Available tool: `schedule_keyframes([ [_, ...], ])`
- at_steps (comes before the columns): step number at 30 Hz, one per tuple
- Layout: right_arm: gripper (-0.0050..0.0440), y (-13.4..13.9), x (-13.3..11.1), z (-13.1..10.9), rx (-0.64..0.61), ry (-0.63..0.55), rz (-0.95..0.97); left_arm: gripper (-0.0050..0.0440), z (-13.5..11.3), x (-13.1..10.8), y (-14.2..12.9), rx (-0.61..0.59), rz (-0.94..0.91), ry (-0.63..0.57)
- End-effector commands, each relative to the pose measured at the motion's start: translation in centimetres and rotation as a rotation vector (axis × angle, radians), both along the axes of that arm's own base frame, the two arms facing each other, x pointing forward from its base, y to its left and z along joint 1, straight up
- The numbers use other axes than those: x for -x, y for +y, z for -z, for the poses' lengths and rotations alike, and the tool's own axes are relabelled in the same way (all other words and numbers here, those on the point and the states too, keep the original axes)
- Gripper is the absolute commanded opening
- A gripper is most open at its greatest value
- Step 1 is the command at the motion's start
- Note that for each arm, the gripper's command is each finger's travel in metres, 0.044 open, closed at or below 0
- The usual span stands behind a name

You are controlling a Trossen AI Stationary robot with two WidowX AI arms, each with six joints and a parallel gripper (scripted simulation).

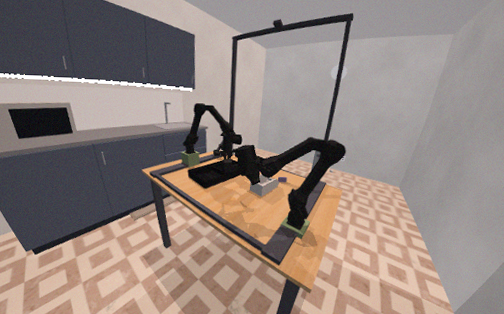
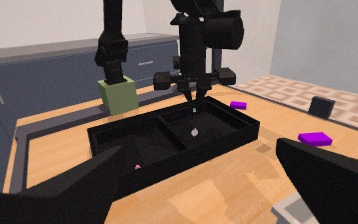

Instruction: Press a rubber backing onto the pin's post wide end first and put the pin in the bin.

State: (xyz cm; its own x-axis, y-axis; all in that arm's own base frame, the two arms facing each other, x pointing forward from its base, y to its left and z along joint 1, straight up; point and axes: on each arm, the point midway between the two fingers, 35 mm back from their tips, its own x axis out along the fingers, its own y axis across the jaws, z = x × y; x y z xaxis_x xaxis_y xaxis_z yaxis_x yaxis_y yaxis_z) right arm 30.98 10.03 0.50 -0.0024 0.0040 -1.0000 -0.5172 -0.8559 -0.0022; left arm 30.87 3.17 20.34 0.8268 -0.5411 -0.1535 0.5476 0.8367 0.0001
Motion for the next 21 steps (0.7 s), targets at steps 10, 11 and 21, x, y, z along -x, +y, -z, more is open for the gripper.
schedule_keyframes([
  [10,-0.0050,-0.1,0.1,2.7,0.003,0.000,0.004,0.0440,-0.6,0.0,0.1,-0.012,0.000,-0.019],
  [11,-0.0050,-0.1,0.1,3.2,0.003,0.000,0.004,0.0440,-0.6,0.0,0.1,-0.012,0.000,-0.019],
  [21,-0.0050,0.1,-0.4,3.9,-0.004,-0.020,0.004,0.0440,-0.6,0.0,0.1,-0.012,0.000,-0.019],
])
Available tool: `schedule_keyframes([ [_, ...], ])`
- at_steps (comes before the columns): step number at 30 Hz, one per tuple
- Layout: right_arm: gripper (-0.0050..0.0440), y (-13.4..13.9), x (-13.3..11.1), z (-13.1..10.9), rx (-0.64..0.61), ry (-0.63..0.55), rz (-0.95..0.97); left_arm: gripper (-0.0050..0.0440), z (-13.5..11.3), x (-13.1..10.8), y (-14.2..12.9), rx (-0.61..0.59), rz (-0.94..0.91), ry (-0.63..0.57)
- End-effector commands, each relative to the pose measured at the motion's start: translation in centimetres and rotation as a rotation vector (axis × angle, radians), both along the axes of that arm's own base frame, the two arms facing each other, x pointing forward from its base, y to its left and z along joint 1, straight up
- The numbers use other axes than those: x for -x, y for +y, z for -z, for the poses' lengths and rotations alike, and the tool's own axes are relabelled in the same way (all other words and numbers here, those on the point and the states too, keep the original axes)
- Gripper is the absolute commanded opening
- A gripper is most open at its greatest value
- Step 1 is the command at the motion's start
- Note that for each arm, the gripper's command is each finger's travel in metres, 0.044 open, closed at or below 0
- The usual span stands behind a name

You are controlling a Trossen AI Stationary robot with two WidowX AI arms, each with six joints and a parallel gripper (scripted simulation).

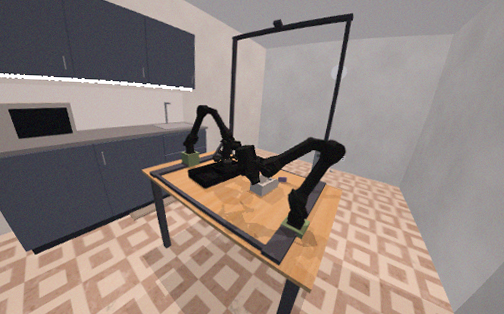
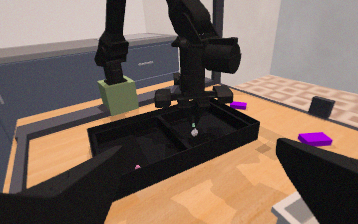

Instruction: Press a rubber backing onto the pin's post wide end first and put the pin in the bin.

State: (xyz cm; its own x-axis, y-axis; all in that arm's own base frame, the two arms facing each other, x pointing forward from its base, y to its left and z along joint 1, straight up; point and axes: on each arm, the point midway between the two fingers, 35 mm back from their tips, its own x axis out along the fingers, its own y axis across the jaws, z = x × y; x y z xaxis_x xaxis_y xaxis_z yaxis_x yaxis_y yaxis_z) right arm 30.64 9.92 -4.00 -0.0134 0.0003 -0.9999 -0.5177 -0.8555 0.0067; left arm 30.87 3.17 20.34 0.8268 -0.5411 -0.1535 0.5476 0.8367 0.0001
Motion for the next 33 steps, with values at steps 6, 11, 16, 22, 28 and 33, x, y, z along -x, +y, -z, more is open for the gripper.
schedule_keyframes([
  [6,-0.0050,0.2,-0.7,-0.7,-0.008,-0.032,0.003,0.0440,-0.6,0.0,0.1,-0.012,0.000,-0.019],
  [11,-0.0050,0.2,-0.6,-0.2,-0.005,-0.022,0.003,0.0440,-0.6,0.0,0.1,-0.012,0.000,-0.019],
  [16,-0.0050,0.4,-1.1,0.2,-0.007,-0.030,0.003,0.0440,-0.6,0.0,0.1,-0.012,0.000,-0.019],
  [22,-0.0050,0.3,-0.9,0.0,-0.007,-0.031,0.001,0.0440,-0.6,0.0,0.1,-0.012,0.000,-0.019],
  [28,-0.0050,0.3,-0.9,0.0,-0.008,-0.033,0.003,0.0440,-0.6,0.0,0.1,-0.012,0.000,-0.019],
  [33,-0.0050,0.2,-0.4,0.4,-0.005,-0.023,0.003,0.0440,-0.6,0.0,0.1,-0.012,0.000,-0.019],
])
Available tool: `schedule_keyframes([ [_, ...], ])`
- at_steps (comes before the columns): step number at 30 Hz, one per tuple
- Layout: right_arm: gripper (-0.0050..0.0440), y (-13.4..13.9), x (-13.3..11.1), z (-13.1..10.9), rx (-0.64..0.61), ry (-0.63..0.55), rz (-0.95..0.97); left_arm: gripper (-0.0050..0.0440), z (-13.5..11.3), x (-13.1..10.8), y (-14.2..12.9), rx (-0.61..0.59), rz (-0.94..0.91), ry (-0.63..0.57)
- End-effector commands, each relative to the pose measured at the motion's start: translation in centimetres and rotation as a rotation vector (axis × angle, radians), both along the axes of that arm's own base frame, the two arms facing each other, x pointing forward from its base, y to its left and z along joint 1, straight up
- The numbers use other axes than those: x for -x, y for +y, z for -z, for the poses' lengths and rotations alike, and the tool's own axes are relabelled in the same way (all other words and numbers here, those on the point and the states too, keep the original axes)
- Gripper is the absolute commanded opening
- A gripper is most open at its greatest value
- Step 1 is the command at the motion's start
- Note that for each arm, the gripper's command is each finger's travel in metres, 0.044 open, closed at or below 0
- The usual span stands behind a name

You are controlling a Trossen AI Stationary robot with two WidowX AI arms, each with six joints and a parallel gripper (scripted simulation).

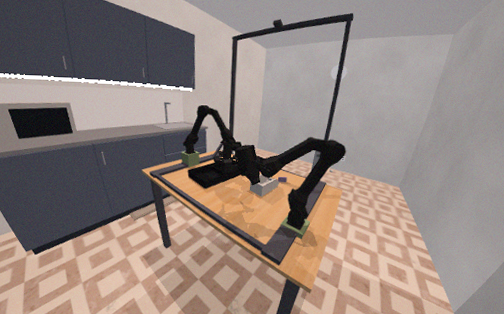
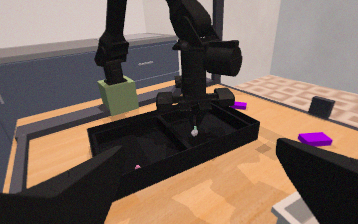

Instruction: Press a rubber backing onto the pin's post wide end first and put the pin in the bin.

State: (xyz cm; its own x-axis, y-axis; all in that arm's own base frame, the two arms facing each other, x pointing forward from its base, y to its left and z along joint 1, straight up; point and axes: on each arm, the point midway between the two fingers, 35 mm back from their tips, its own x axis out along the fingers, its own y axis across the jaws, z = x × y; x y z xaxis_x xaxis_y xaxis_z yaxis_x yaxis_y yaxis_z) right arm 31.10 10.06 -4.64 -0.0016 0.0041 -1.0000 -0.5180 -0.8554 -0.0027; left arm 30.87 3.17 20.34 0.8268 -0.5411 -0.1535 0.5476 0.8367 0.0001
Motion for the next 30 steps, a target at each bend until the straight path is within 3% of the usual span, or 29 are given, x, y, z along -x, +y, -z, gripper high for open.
schedule_keyframes([
  [1,-0.0050,0.01,0.04,-0.19,-0.001,-0.011,0.002,0.0440,-0.63,-0.05,0.06,-0.012,0.000,-0.019],
  [30,-0.0050,0.00,0.16,0.16,0.001,-0.004,0.002,0.0440,-0.63,-0.05,0.06,-0.012,0.000,-0.019],
])
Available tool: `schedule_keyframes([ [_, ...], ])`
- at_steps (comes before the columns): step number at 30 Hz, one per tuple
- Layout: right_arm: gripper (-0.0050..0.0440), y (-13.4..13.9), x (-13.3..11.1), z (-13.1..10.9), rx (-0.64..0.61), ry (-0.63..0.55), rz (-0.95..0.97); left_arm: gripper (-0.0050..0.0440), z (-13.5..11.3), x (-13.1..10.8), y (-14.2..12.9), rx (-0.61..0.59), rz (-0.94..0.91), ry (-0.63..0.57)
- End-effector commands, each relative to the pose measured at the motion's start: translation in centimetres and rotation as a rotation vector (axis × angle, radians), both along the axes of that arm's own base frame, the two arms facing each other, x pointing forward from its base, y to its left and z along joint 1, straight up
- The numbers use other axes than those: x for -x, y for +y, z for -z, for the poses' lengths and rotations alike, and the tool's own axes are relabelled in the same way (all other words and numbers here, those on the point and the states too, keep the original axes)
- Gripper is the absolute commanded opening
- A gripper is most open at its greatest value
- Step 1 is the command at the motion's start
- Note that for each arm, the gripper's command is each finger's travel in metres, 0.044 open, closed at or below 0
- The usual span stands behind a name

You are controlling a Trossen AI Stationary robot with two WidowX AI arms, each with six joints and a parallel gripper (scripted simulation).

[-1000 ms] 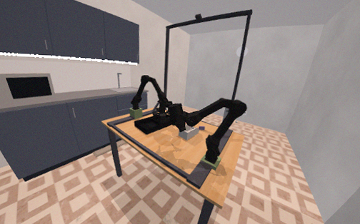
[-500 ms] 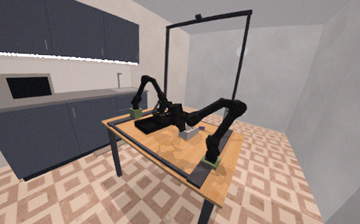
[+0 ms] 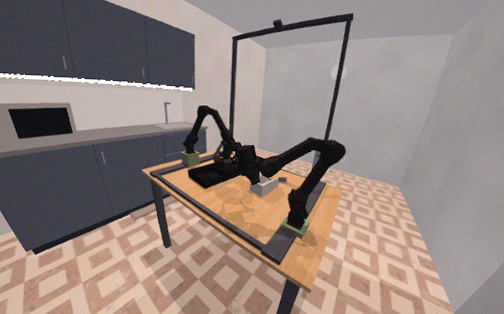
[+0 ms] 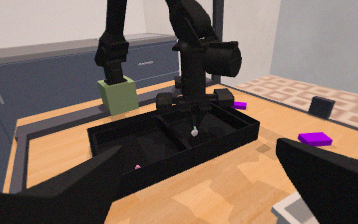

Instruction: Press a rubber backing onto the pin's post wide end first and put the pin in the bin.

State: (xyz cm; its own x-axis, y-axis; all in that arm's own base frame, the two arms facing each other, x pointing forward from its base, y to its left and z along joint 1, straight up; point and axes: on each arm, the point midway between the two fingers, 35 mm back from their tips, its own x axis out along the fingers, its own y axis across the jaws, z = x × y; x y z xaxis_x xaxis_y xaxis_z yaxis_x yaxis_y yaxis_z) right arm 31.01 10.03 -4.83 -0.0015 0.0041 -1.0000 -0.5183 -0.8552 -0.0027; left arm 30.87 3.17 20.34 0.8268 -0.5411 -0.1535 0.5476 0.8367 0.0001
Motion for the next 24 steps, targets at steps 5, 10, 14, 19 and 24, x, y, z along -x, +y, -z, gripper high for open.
schedule_keyframes([
  [5,-0.0050,0.3,-0.6,-0.1,-0.003,-0.017,0.002,0.0440,-0.6,0.0,0.1,-0.012,0.000,-0.019],
  [10,-0.0050,0.2,-0.6,0.1,-0.002,-0.016,0.002,0.0440,-0.6,0.0,0.1,-0.012,0.000,-0.019],
  [14,-0.0050,0.1,-0.1,0.5,0.001,-0.005,0.002,0.0440,-0.6,0.0,0.1,-0.012,0.000,-0.019],
  [19,-0.0050,0.0,0.0,0.7,0.002,-0.001,0.002,0.0440,-0.6,0.0,0.1,-0.012,0.000,-0.019],
  [24,-0.0050,0.1,-0.2,0.4,0.005,-0.032,0.001,0.0440,-0.6,0.0,0.1,-0.012,0.000,-0.019],
])
